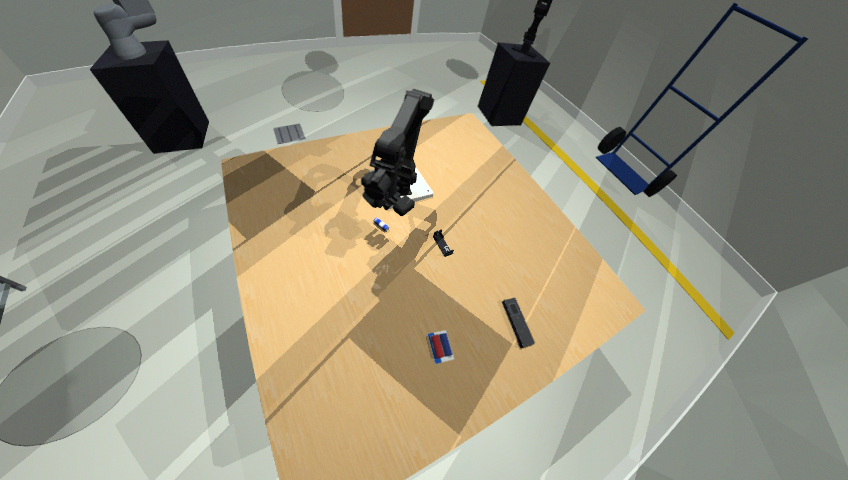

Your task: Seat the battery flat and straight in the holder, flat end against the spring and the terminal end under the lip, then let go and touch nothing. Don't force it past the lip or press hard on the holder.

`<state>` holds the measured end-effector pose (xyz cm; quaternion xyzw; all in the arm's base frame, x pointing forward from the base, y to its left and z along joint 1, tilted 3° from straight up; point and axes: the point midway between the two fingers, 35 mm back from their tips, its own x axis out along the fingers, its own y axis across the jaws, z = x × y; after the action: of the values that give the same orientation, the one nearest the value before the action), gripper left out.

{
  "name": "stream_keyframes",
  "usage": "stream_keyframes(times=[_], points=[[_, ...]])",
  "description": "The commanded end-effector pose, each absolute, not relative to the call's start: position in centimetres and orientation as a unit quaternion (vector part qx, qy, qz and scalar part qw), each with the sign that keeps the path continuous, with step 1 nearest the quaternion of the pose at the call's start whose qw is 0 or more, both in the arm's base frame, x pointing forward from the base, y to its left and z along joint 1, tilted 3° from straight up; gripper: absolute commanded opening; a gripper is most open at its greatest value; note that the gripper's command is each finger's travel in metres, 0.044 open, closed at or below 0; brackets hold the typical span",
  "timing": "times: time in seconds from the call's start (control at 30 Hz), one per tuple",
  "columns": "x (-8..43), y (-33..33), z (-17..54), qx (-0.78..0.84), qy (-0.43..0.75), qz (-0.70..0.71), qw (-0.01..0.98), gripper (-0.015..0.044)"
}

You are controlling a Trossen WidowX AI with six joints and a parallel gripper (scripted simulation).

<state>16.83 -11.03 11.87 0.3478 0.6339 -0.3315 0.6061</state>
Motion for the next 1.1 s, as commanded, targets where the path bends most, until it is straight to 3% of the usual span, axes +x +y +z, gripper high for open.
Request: stream_keyframes(times=[0.0,0.13,0.43,0.73,1.07], points=[[16.8,-11.0,11.9,0.348,0.634,-0.332,0.606,0.0],[16.8,-11.0,11.9,0.348,0.634,-0.332,0.606,0.0],[16.2,-11.6,9.0,0.116,0.709,-0.094,0.689,0.0235],[15.1,-12.0,5.7,-0.173,0.687,0.199,0.677,0.0235],[15.0,-12.0,5.4,-0.194,0.68,0.22,0.672,0.0235]])
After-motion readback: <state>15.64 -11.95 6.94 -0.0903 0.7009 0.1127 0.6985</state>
